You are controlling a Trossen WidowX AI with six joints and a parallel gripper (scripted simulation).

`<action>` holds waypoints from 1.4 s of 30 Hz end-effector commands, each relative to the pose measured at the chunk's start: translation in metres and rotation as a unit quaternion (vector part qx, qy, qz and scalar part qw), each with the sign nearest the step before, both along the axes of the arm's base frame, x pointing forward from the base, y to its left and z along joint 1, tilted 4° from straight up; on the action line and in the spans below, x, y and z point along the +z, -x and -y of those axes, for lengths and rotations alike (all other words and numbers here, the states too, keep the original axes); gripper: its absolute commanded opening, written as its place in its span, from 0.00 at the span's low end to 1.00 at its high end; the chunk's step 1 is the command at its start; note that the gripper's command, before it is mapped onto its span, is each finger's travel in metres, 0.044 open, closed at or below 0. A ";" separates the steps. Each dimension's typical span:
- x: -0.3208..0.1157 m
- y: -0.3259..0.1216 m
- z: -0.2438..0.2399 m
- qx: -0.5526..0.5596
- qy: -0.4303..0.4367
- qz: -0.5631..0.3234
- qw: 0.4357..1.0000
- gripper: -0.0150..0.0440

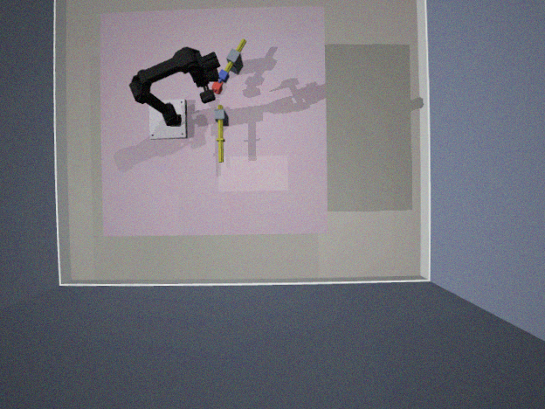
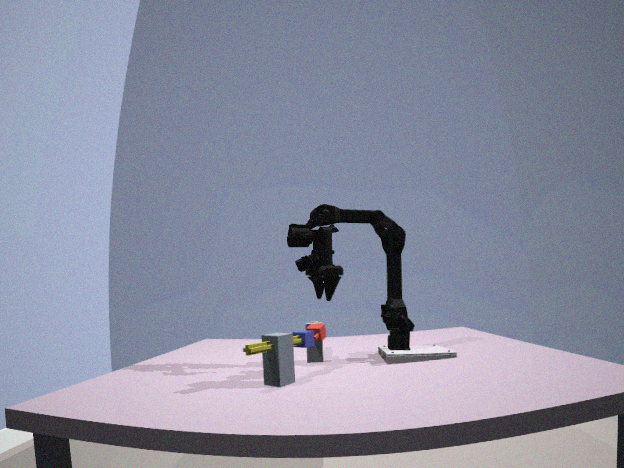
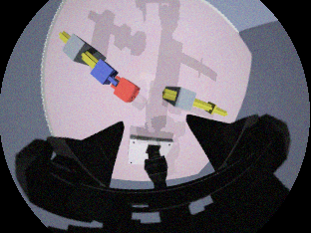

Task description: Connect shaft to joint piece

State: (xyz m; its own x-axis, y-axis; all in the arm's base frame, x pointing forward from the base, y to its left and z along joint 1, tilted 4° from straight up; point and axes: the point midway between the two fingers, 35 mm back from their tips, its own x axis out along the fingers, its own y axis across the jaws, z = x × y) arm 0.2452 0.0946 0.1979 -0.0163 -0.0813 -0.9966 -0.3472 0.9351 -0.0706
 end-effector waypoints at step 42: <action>-0.023 -0.001 -0.002 -0.599 0.059 0.050 0.797 1.00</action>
